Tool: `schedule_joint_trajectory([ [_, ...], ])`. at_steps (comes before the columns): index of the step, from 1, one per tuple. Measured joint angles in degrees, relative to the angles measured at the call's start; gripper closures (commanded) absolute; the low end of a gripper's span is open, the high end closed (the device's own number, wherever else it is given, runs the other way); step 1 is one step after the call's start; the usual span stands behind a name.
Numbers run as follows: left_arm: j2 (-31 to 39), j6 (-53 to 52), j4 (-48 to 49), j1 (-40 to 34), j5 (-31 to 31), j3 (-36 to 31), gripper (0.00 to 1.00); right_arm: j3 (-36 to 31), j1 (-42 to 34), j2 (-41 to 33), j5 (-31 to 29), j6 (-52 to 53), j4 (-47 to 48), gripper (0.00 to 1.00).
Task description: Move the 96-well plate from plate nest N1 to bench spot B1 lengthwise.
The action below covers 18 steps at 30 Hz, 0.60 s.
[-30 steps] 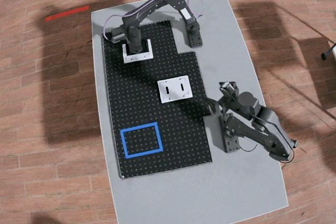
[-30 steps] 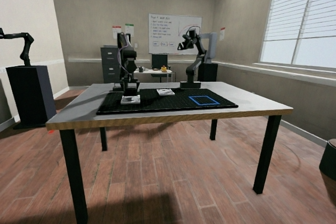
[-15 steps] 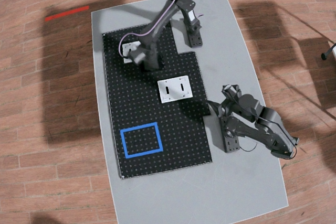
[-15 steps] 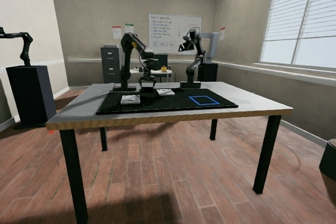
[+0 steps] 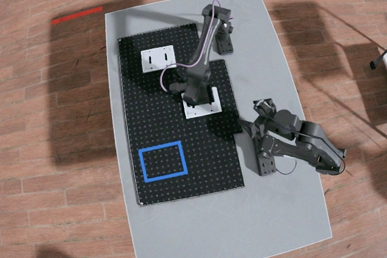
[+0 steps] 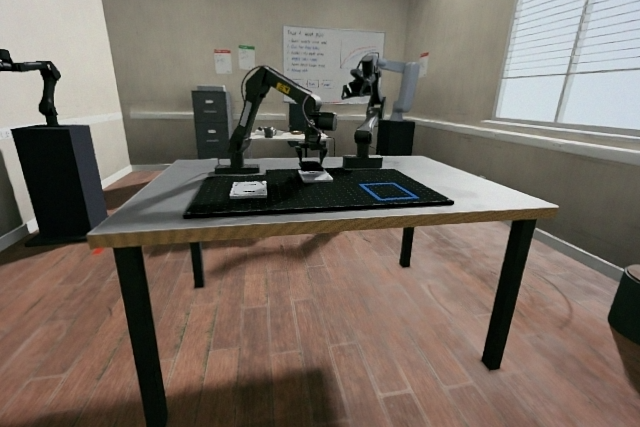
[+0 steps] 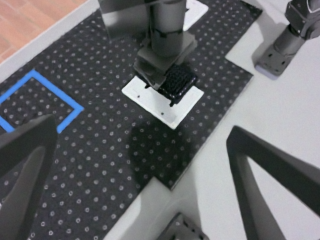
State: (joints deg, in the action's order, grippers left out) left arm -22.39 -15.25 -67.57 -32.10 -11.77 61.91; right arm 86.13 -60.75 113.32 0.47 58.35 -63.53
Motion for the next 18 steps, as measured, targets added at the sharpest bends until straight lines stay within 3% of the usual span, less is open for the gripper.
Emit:
schedule_joint_trajectory([
  [18, 0.0, -0.9, -0.2, 1.6, -1.6, 0.0, 0.00, 3.3, -2.1, 2.6, -0.1, 1.6, -0.3, 0.21],
])
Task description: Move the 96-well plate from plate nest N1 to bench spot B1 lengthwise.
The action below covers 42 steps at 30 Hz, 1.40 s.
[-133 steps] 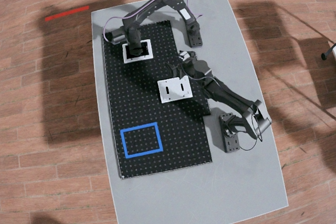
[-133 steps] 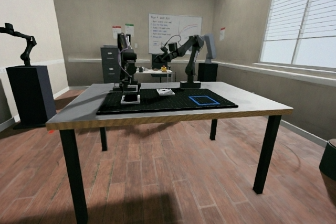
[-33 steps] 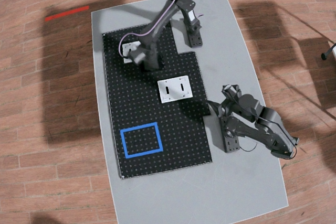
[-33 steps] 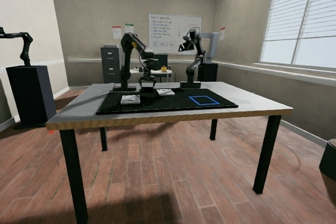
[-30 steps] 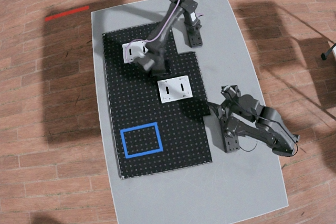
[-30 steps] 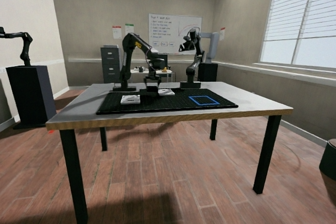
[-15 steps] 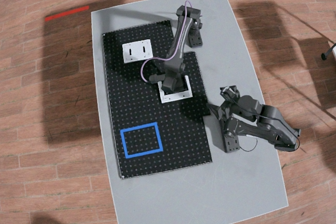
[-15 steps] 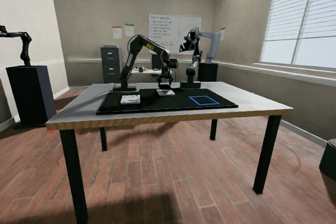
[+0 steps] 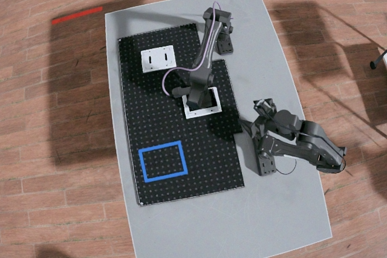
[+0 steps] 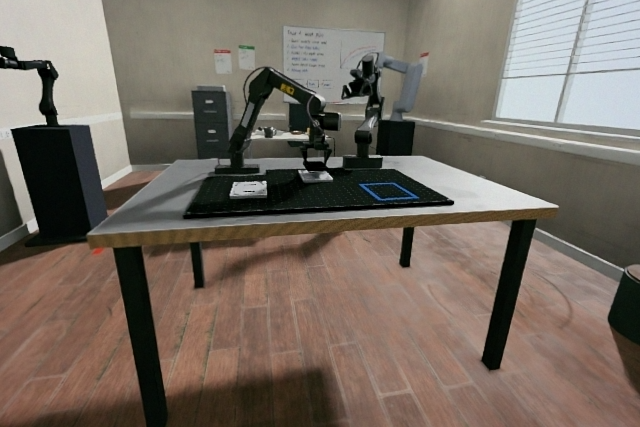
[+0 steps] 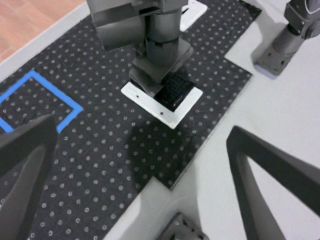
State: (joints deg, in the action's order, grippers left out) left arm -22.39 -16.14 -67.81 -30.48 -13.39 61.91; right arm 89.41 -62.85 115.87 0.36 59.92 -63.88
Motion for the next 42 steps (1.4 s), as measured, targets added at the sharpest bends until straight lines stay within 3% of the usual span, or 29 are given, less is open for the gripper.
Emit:
schedule_joint_trajectory([
  [42, 0.0, -0.2, -0.1, 0.3, -0.4, 0.0, 0.00, -5.0, 0.0, 1.5, -0.2, 0.4, 6.9, 0.21],
])
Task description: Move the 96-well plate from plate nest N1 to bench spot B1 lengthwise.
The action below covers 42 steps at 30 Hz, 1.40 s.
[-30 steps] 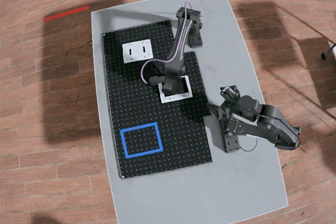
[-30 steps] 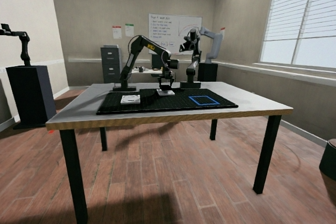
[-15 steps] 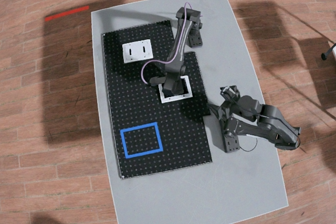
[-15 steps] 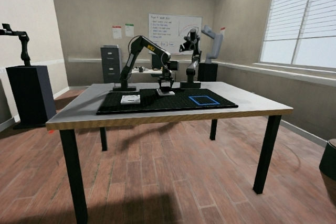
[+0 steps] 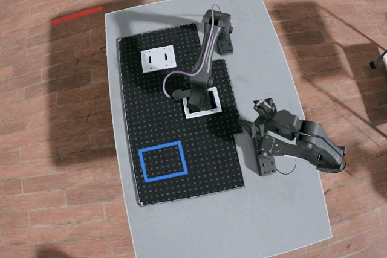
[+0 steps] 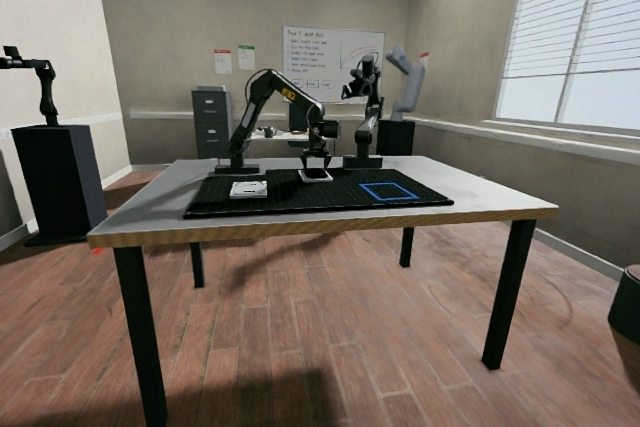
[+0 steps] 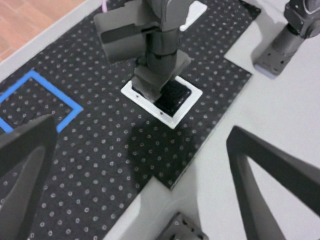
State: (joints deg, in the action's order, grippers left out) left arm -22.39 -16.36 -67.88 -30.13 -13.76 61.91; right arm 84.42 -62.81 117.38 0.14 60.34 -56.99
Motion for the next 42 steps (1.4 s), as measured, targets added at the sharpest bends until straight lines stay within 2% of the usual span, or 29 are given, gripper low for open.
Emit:
schedule_joint_trajectory([
  [5, 0.0, 0.0, 0.0, 0.0, 0.0, 0.0, 0.00, 0.2, 0.0, 0.1, 0.0, 0.1, -0.2, 0.21],
  [7, 0.0, 0.0, 0.0, 0.0, 0.0, 0.0, 0.00, 0.2, 0.0, 0.1, 0.0, 0.1, -0.3, 0.00],
  [29, 0.0, 0.0, 0.0, 0.0, 0.0, 0.0, 0.00, 1.2, 0.3, -2.3, 0.0, -0.2, -2.9, 0.00],
  [36, 0.0, 0.0, 0.0, 0.0, 0.0, 0.0, 0.00, 5.2, 0.3, -2.2, 0.0, -0.1, -6.4, 0.00],
  [42, 0.0, 0.0, 0.0, 0.0, 0.0, 0.0, 0.00, 15.2, 0.3, -2.7, 0.0, 0.0, -14.7, 0.00],
])
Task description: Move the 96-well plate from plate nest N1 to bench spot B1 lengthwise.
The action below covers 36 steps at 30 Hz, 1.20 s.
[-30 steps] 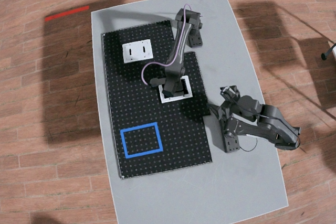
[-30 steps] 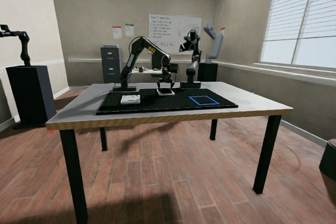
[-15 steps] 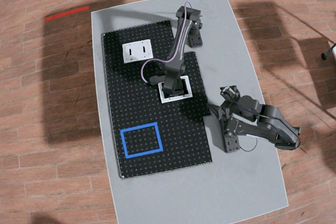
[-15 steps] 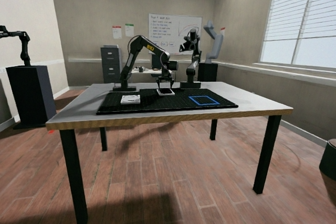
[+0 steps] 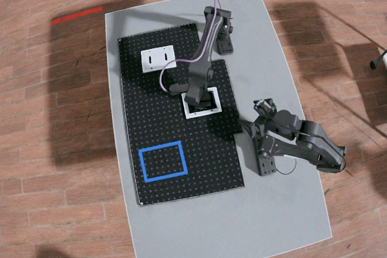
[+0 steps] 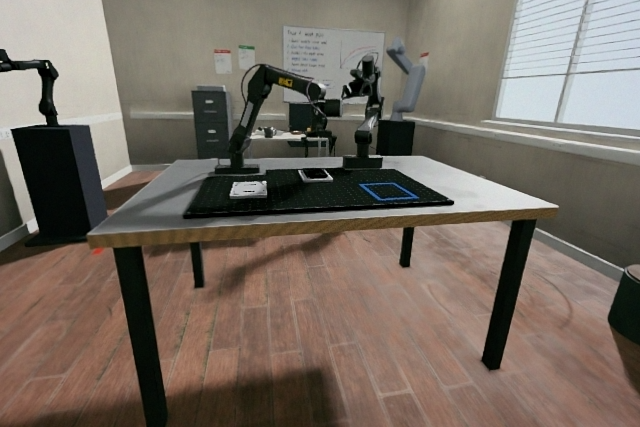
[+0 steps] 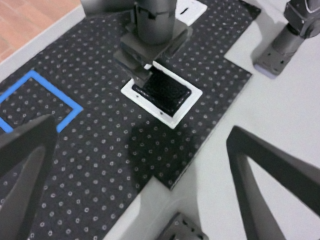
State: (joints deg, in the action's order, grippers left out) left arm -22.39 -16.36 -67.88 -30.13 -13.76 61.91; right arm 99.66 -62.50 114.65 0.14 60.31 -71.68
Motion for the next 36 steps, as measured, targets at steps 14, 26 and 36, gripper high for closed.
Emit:
schedule_joint_trajectory([
  [14, -2.1, 0.0, 5.1, 0.8, 0.1, -0.4, 0.00, 1.9, 0.0, -1.7, -5.6, -1.0, -5.9, 0.00],
  [26, -24.8, 3.5, 23.5, -8.3, 6.6, -9.4, 0.00, -9.4, 6.2, -25.8, -24.7, -9.4, -1.9, 0.00],
  [36, -40.7, 6.8, 39.1, -15.5, 12.7, -15.2, 0.00, -20.9, 17.5, -43.2, -33.4, -27.5, 13.4, 0.00],
])
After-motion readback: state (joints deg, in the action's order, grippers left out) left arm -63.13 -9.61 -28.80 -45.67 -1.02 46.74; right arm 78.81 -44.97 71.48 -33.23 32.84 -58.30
